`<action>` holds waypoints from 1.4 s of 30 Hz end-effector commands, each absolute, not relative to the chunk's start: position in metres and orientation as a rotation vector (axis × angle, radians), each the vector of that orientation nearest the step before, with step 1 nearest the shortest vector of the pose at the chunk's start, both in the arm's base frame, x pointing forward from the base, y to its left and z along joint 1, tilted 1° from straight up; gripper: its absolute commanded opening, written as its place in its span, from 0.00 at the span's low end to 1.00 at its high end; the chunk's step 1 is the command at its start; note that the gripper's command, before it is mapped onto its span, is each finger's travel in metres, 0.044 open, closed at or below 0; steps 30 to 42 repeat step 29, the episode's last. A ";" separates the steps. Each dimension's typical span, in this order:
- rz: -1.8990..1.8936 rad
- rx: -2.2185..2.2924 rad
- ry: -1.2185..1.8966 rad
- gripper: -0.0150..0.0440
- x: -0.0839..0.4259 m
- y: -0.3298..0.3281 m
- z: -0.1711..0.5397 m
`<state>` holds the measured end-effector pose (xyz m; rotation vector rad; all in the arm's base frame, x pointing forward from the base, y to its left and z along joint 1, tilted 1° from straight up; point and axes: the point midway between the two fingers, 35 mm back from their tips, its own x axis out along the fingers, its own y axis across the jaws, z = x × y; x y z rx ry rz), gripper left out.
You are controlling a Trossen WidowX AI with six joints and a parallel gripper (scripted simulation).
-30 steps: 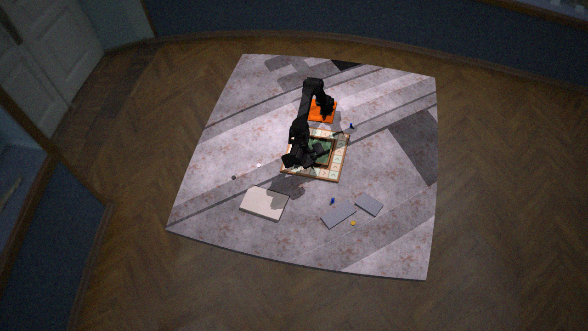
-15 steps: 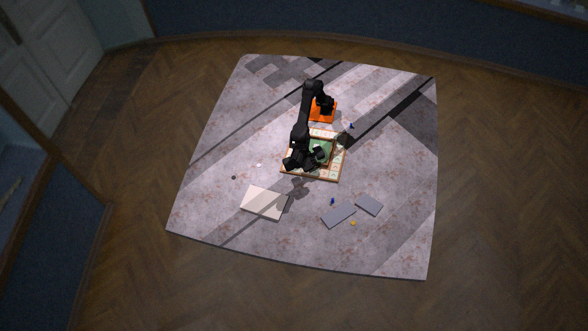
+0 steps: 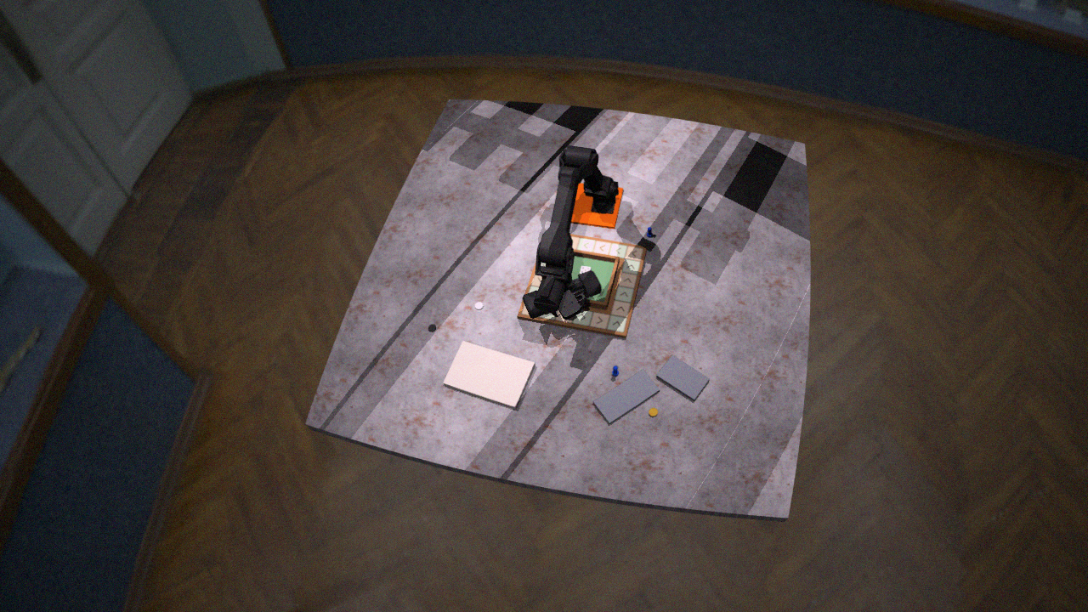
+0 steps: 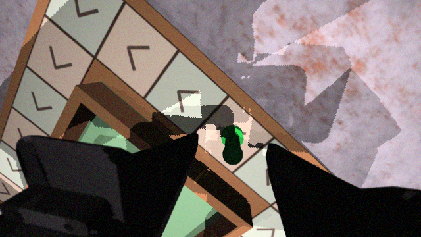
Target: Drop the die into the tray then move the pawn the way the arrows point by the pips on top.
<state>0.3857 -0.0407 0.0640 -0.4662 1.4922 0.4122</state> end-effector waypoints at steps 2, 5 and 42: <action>0.412 -0.464 1.494 0.83 0.386 -0.040 0.094; 0.412 -0.463 1.497 0.97 0.384 -0.040 0.112; 0.136 -0.176 1.522 1.00 0.258 -0.011 0.181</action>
